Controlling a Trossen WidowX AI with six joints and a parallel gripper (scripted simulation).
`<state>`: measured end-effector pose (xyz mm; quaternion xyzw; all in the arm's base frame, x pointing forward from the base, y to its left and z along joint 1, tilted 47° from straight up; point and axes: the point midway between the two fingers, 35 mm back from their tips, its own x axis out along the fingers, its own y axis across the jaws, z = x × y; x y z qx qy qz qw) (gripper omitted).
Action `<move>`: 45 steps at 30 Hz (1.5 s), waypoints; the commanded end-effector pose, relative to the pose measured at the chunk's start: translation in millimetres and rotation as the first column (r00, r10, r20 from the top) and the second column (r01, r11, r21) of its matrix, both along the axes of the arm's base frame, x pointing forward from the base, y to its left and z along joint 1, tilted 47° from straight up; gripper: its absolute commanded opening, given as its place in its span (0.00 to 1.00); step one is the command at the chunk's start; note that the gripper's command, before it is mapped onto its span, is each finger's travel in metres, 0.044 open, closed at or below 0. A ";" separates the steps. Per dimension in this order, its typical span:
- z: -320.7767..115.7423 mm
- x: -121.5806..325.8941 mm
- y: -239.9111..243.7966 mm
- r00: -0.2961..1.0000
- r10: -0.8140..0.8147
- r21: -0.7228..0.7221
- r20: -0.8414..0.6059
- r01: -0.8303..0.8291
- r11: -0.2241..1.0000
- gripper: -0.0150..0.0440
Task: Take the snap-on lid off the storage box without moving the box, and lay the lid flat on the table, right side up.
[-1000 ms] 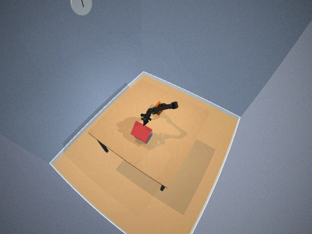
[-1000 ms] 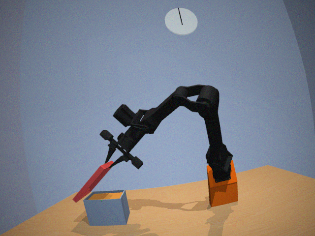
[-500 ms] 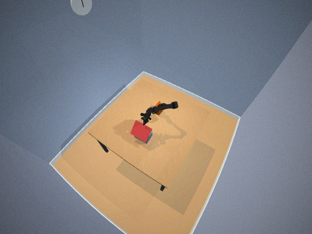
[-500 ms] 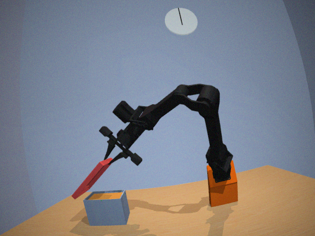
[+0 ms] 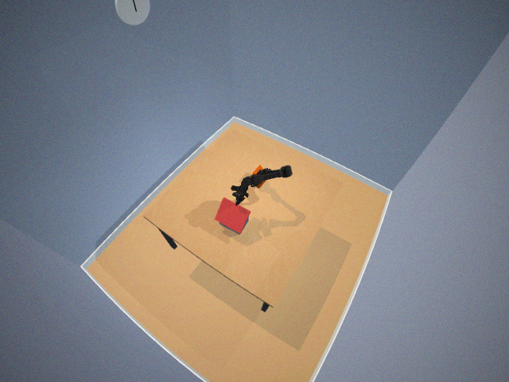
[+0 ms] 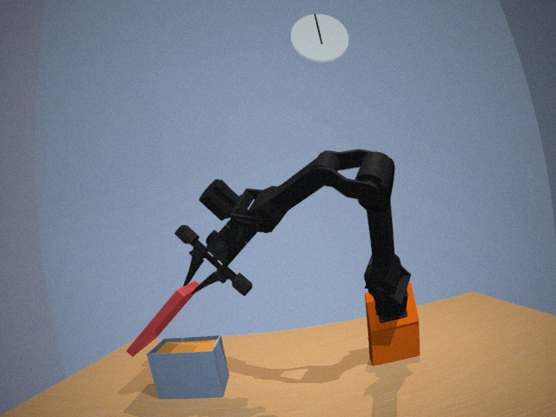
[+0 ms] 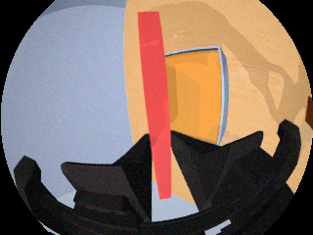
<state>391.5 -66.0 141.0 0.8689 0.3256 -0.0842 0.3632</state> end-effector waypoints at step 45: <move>71.4 -22.1 62.6 1.000 -0.013 -0.002 0.008 0.013 1.000 0.25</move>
